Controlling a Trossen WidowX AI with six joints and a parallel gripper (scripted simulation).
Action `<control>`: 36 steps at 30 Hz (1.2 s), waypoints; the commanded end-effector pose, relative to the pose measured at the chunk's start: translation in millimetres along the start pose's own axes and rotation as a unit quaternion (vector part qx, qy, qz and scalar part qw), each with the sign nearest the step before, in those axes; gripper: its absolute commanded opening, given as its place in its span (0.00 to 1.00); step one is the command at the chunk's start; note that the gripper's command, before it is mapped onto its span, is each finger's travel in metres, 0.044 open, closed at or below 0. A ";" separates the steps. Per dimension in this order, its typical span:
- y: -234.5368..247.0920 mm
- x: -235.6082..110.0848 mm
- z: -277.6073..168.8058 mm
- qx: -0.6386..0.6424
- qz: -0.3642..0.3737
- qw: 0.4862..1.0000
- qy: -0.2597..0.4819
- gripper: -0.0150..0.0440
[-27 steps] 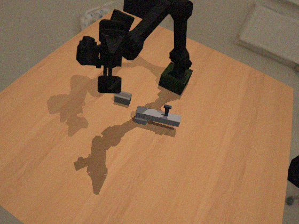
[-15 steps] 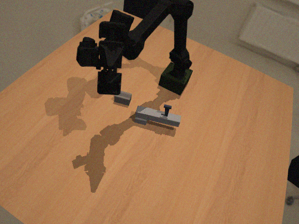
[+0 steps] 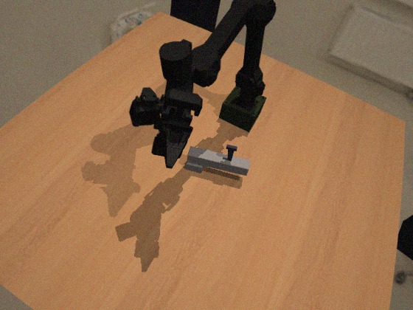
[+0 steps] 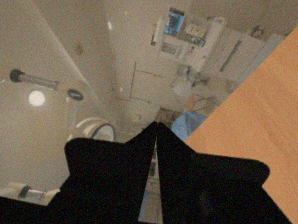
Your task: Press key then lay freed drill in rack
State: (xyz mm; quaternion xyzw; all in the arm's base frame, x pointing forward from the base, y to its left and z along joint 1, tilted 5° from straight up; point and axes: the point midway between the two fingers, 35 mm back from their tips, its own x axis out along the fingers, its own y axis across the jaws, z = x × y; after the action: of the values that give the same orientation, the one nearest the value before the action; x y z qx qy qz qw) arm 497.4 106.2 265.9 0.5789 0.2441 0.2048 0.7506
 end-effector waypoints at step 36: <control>-154.6 -175.2 -185.5 -0.429 -0.484 0.603 0.467 0.25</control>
State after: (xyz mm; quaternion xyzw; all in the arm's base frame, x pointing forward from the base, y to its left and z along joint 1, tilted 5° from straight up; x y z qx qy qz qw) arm 260.2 113.5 99.2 -0.1545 0.6793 0.1285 0.7058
